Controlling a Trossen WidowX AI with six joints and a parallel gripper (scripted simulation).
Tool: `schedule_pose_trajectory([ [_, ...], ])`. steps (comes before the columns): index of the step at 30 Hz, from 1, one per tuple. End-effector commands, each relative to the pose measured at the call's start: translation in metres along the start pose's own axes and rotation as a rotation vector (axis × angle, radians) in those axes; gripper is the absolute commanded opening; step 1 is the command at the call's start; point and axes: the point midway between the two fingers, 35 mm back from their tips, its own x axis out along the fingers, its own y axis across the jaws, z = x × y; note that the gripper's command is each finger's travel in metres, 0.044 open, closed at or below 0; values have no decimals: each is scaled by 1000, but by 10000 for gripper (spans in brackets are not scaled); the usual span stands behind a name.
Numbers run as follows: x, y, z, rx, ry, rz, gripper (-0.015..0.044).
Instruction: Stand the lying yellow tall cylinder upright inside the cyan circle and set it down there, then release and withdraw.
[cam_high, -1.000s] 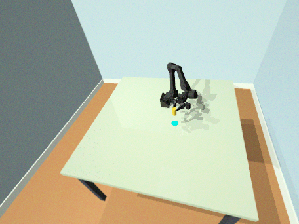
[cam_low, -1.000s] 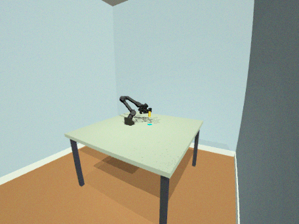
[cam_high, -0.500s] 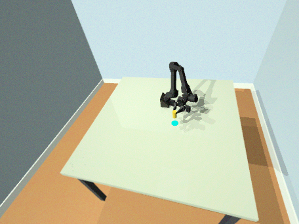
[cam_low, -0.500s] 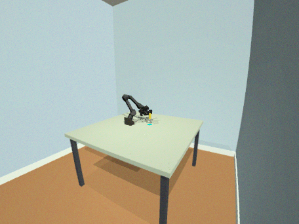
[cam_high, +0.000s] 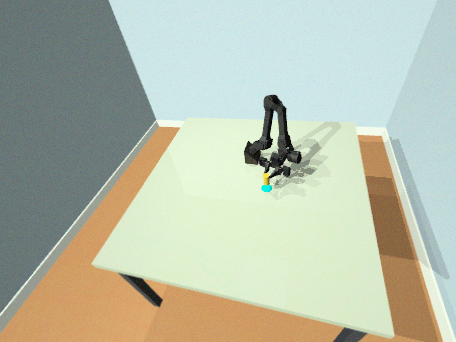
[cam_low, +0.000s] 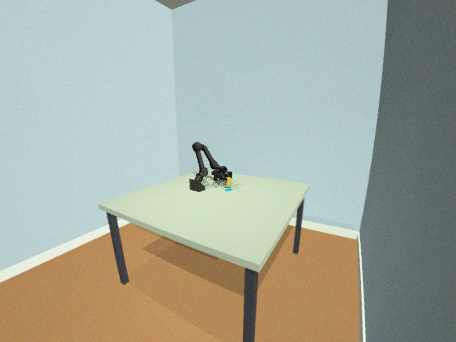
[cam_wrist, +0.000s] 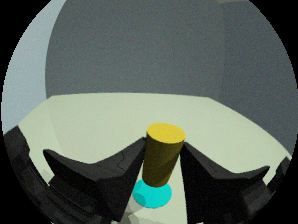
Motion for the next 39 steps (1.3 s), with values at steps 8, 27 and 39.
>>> schedule_pose_trajectory([
  [8,-1,-4,-25,4,-15,15,105],
  [27,2,-3,-45,-6,-5,9,105],
  [39,2,-3,-45,-6,-5,9,315],
])
